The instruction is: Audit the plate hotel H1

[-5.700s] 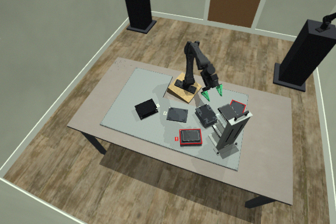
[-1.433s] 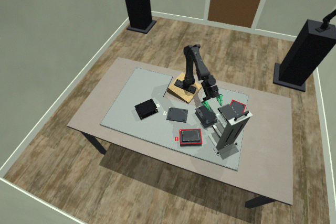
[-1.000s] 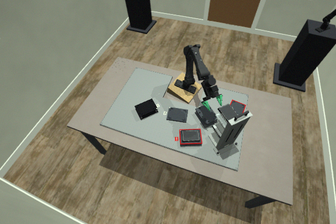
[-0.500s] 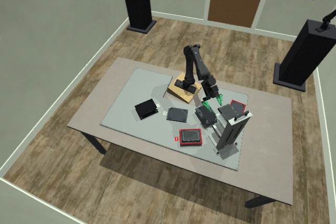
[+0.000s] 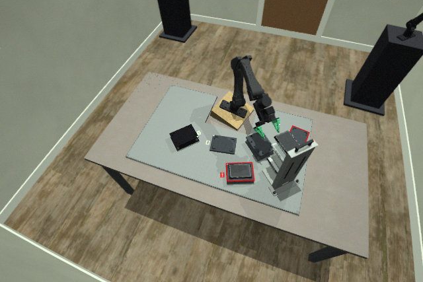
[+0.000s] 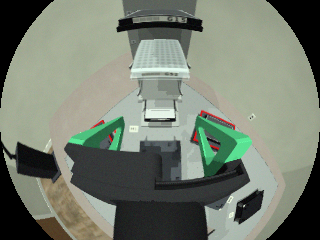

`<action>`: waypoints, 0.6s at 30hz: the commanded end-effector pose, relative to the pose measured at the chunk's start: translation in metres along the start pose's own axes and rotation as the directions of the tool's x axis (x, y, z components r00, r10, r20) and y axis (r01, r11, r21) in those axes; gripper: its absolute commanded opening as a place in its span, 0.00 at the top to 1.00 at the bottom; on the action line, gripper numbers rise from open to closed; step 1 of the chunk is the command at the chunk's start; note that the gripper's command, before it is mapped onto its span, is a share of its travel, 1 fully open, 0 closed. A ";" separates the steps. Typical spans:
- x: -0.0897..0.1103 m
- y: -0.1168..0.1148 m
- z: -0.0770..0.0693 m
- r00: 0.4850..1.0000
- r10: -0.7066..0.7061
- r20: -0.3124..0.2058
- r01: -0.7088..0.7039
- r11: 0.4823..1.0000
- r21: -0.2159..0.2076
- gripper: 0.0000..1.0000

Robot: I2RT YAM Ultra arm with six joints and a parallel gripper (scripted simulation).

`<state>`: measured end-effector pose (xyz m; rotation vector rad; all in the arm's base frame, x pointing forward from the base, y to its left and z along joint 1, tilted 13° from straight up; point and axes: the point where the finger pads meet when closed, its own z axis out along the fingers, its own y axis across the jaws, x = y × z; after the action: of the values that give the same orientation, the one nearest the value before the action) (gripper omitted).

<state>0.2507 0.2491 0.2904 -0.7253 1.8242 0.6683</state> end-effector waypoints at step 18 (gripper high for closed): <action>0.010 -0.002 -0.025 0.999 -0.006 0.040 0.005 1.000 0.006 0.00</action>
<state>0.2336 0.2318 0.2836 -0.7237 1.8204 0.6700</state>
